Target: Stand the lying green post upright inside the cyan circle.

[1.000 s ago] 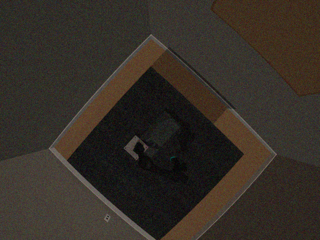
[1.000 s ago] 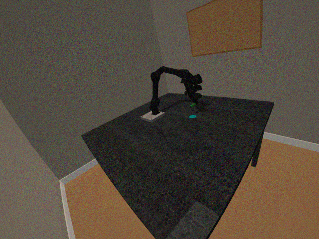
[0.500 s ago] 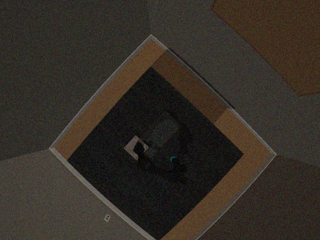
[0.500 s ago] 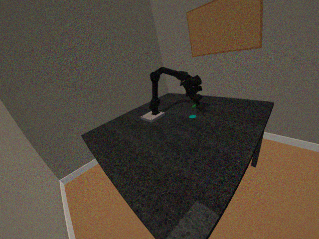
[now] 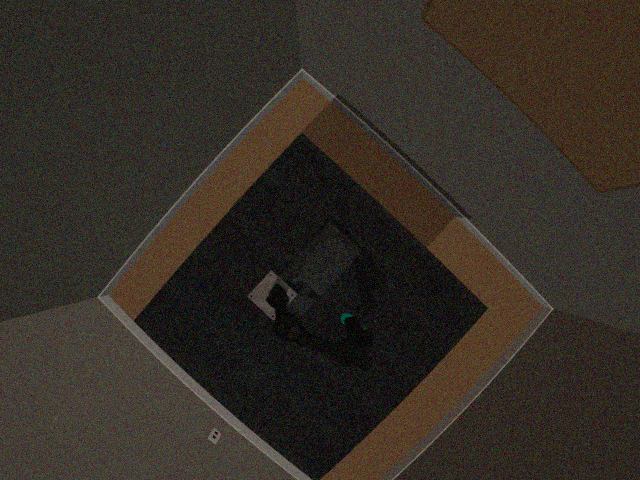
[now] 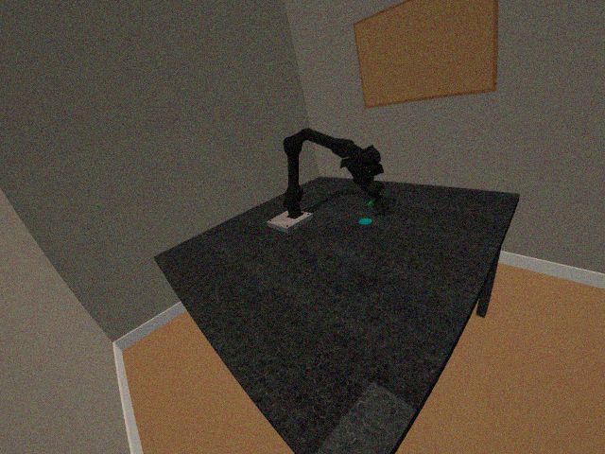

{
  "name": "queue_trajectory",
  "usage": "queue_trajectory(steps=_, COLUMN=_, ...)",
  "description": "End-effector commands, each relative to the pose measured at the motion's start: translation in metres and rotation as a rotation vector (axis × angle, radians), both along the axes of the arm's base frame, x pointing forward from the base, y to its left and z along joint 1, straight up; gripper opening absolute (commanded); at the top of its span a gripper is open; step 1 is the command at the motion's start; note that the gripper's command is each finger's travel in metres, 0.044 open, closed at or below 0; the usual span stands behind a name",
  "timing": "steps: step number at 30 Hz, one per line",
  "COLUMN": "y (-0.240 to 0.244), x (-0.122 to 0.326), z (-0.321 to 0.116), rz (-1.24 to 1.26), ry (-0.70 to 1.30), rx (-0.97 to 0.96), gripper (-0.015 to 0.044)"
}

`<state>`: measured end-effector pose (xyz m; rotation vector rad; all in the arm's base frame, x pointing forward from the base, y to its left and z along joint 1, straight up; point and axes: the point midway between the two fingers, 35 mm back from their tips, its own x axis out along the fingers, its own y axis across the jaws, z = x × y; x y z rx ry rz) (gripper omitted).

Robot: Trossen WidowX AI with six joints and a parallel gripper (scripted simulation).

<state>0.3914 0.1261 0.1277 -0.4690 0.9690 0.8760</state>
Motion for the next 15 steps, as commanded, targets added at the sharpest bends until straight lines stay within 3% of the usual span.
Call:
queue_trajectory(steps=1, y=-0.0005, x=0.0009, z=-0.0001, rz=-0.011, ry=-0.011, rx=0.029, gripper=0.0023)
queue_trajectory(steps=15, y=-0.0015, x=0.0072, z=-0.0019, rz=-0.031, ry=-0.055, rx=0.117, gripper=0.0023)
